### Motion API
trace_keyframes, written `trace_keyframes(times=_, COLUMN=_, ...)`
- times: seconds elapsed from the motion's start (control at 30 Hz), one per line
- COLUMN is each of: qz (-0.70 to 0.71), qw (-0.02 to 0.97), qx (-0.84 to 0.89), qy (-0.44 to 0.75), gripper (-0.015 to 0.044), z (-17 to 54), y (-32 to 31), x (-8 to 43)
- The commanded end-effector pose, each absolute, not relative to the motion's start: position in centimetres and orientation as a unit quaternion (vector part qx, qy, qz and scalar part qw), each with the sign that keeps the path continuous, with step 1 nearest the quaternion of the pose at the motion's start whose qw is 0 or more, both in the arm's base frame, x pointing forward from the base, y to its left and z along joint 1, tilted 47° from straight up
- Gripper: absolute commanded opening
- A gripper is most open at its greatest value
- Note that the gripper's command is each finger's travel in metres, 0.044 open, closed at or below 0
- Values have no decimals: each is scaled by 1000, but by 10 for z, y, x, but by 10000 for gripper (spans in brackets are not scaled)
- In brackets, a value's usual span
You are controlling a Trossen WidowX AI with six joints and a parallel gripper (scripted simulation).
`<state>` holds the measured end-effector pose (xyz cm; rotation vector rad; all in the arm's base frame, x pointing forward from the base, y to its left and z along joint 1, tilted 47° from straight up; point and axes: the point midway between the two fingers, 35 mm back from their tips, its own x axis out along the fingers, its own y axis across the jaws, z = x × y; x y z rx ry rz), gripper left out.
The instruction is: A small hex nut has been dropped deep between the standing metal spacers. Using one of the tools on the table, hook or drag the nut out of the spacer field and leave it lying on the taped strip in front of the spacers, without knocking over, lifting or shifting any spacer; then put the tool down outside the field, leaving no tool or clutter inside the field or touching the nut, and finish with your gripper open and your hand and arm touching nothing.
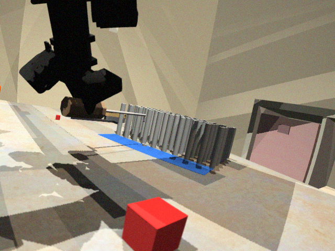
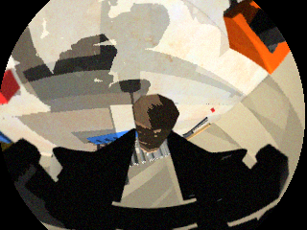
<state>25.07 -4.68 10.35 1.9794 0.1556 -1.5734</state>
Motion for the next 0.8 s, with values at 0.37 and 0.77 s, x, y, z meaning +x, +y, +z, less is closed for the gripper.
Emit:
trace_keyframes(times=0.37, qz=-588, qw=300, qx=749, qy=56, gripper=0, z=156, y=8, x=260)
trace_keyframes(times=0.77, qz=-586, qw=368, qx=706, qy=152, gripper=0, z=137, y=32, x=266)
